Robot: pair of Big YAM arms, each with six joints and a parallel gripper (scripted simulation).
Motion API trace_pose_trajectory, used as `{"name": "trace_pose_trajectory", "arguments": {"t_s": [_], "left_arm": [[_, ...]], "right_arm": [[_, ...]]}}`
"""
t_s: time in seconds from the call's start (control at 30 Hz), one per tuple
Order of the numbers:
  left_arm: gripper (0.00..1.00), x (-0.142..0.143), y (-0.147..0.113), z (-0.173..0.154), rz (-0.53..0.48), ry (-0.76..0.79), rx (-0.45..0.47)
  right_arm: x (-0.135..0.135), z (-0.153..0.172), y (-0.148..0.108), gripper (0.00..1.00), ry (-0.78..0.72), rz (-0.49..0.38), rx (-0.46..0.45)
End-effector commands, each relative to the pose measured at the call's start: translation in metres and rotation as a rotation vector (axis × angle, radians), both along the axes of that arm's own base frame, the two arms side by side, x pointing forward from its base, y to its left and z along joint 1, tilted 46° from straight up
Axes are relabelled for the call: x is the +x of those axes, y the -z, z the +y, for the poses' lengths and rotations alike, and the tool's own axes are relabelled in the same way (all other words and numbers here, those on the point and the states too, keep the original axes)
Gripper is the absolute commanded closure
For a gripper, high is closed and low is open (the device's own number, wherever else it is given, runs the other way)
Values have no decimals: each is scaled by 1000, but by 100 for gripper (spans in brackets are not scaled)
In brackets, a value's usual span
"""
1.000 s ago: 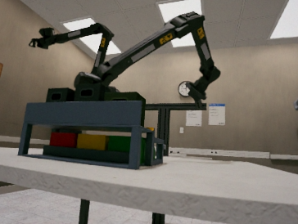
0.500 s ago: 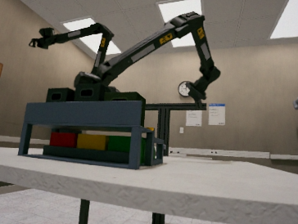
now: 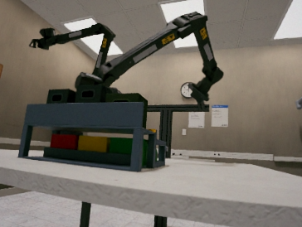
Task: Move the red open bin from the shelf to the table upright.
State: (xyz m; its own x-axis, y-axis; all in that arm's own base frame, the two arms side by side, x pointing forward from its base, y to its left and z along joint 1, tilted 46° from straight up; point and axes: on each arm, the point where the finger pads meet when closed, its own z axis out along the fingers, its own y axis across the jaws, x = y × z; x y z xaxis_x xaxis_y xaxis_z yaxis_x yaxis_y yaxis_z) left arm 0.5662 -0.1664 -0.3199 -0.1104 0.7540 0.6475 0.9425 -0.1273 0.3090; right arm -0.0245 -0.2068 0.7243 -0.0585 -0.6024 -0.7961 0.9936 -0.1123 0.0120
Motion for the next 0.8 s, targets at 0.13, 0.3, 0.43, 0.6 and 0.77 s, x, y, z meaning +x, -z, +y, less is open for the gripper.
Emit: {"name": "trace_pose_trajectory", "arguments": {"t_s": [0.13, 0.3, 0.43, 0.6, 0.77], "left_arm": [[10, 19, -21, -30, -42, 29, -30], [10, 19, -21, -31, -43, 28, -30], [10, 19, -20, -30, -42, 28, -30], [10, 19, -15, -23, -38, 24, -27], [10, 17, 4, 2, -19, -5, -18]], "right_arm": [[1, 28, -27, 0, 16, 19, -54], [1, 28, -27, 0, 16, 19, -54], [1, 28, -27, 0, 16, 19, -54], [1, 28, -27, 0, 16, 19, -54], [1, 28, -27, 0, 16, 19, -54]]}}
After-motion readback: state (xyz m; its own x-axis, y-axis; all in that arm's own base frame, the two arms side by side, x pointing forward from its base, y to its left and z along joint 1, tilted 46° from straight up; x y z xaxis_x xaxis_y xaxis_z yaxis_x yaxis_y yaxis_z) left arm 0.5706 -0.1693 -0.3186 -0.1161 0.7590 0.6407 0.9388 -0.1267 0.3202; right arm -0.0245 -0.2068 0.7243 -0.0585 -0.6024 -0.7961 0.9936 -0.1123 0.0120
